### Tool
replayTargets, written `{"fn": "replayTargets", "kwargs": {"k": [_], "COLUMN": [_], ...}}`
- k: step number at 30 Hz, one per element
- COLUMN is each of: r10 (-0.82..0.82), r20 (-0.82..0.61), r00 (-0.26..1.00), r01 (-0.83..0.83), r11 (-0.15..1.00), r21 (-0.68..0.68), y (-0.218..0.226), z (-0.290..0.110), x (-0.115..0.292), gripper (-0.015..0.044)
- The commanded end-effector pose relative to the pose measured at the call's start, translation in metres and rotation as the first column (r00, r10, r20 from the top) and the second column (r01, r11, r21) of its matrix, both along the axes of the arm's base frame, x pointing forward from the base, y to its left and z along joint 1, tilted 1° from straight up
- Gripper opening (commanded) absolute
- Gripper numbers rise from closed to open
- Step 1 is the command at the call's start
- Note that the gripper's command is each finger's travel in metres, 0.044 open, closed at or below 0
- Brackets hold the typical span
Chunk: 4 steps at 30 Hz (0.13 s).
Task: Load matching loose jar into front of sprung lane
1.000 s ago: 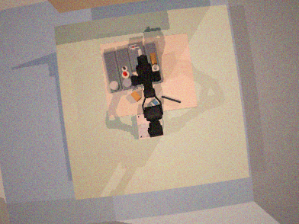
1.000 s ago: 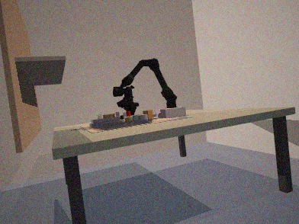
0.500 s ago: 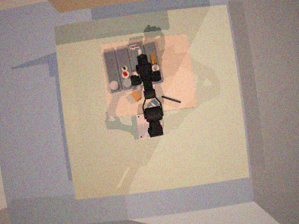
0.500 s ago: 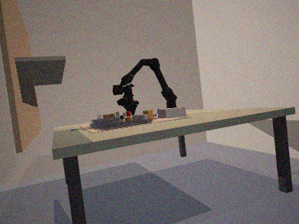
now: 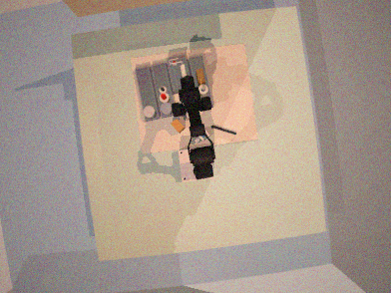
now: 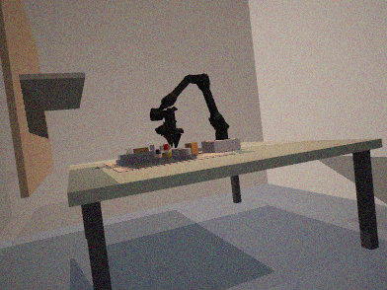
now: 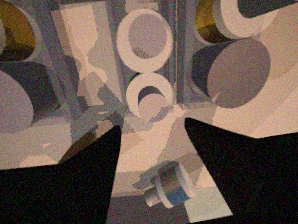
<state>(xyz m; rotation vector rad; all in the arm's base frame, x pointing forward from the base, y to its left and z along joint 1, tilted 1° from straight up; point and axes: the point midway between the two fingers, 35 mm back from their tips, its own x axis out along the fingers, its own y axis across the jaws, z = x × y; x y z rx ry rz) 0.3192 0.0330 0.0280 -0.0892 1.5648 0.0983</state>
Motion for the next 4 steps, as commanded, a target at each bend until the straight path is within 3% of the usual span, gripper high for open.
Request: {"fn": "replayTargets", "kwargs": {"k": [1,4], "r10": [0.004,0.004], "r20": [0.006,0.005], "r00": [1.000,1.000], "r01": [-0.004,-0.004], "r11": [1.000,1.000], "r21": [0.001,0.001], "y": [-0.001,-0.003], "z": [0.002,0.002], "x": [-0.011,-0.022], "gripper": [0.0310,0.0310]}}
